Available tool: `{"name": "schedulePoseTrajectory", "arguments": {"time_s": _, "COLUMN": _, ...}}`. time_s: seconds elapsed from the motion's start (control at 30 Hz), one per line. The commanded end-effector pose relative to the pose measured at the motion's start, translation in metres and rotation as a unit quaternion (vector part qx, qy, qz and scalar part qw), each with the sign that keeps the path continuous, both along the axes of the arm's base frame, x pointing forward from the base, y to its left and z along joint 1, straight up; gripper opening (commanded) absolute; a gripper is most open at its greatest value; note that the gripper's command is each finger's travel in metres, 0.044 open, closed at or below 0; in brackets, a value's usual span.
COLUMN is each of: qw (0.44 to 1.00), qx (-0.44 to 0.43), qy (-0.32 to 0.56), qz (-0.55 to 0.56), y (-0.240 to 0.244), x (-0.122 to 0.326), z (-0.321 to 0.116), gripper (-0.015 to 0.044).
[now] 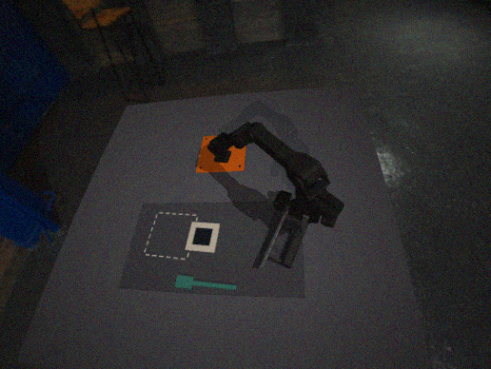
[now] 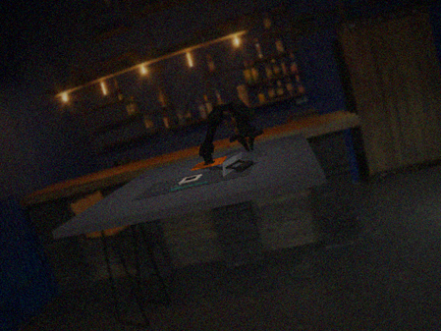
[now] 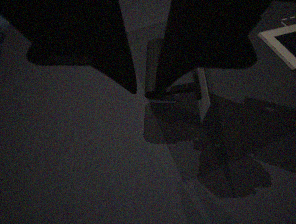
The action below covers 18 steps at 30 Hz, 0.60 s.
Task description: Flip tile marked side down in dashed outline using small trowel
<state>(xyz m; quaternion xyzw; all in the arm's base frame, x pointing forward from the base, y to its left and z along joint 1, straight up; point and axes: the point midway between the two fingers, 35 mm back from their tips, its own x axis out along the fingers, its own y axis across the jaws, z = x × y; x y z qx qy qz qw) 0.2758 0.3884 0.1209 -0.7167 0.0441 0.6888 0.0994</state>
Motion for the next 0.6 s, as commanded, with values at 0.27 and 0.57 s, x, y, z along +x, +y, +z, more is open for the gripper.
{"name": "schedulePoseTrajectory", "arguments": {"time_s": 0.27, "qw": 1.0, "qx": -0.009, "qy": 0.0, "qz": 0.002, "y": -0.012, "x": 0.001, "z": -0.005, "gripper": 0.01}}
{"name": "schedulePoseTrajectory", "arguments": {"time_s": 0.57, "qw": 1.0, "qx": -0.017, "qy": 0.006, "qz": 0.0, "y": -0.024, "x": -0.001, "z": -0.011, "gripper": 0.01}}
